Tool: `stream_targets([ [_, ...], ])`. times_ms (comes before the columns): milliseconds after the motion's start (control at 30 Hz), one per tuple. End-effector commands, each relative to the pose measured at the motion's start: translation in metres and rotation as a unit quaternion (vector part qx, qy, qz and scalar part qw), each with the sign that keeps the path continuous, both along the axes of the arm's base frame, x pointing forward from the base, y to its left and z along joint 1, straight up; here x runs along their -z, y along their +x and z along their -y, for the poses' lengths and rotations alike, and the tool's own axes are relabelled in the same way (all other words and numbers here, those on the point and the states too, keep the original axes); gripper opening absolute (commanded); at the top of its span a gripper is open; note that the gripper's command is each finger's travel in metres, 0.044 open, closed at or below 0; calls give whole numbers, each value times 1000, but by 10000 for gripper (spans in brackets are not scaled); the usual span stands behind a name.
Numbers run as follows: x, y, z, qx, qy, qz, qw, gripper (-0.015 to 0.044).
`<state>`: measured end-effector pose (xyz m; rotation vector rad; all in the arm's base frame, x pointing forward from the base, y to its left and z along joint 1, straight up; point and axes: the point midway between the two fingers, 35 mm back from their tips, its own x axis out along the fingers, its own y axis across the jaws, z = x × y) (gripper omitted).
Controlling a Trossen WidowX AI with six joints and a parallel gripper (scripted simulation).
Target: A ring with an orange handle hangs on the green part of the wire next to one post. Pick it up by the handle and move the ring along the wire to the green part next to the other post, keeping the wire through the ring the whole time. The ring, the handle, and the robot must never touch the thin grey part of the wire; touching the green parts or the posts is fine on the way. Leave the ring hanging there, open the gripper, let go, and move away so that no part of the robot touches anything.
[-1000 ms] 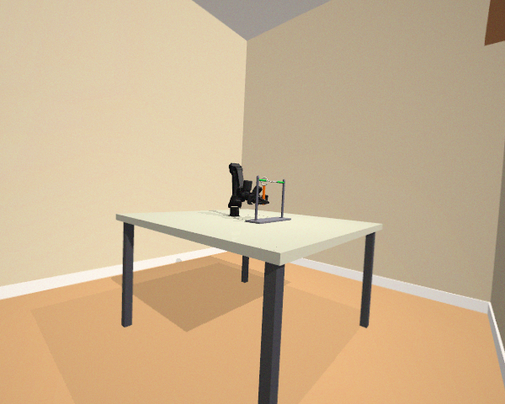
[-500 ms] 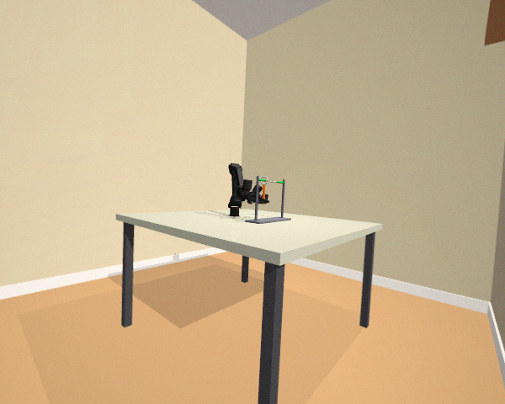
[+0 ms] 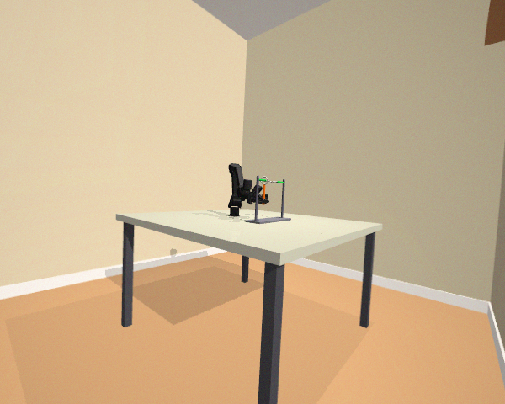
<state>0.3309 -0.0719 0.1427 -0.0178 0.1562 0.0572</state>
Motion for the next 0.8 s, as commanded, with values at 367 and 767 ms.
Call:
stream_targets([
  [367,-1,0,-5,1,0,0,1000,-150],
  [767,-1,0,-17,-1,1,-1,1000,-150],
])
